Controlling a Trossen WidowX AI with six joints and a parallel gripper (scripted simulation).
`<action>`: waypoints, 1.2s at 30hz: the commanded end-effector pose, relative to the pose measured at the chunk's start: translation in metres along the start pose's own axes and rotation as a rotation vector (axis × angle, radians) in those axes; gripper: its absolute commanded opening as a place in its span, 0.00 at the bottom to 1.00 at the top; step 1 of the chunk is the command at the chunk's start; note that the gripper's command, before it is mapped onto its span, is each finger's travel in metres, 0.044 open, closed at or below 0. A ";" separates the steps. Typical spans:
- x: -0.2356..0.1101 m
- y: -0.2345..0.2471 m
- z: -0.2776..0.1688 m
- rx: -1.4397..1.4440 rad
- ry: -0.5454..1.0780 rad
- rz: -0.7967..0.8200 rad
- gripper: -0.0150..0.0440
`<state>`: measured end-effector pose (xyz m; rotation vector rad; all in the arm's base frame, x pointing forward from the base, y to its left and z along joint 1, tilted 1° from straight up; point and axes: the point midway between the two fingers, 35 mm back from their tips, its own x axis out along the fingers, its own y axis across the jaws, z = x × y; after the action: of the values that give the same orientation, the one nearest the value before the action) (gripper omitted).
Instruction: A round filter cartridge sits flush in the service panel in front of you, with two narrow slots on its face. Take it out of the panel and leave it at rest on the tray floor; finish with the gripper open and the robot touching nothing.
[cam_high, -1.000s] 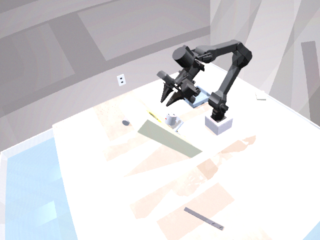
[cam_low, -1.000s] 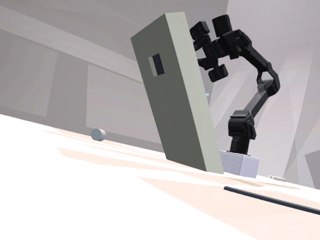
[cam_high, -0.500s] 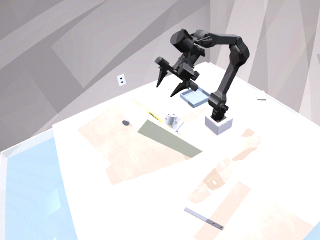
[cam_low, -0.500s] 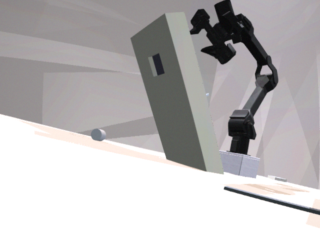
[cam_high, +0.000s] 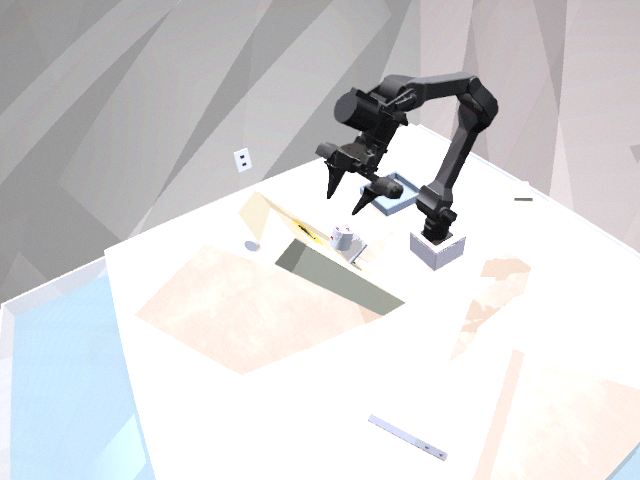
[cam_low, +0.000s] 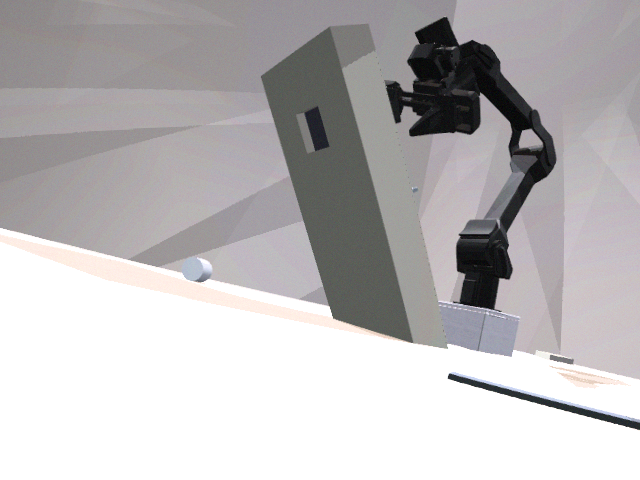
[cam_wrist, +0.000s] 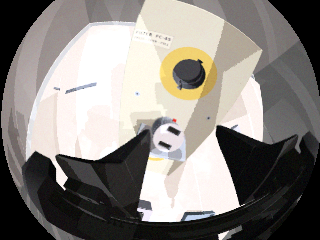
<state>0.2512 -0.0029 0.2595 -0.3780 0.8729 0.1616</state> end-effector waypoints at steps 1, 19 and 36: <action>0.016 0.013 -0.030 0.402 0.129 0.029 0.77; 0.033 0.013 -0.031 0.402 0.128 0.029 0.77; 0.060 0.015 -0.035 0.402 0.127 0.029 0.77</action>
<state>0.2575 -0.0039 0.1955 -0.0062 1.0084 -0.0129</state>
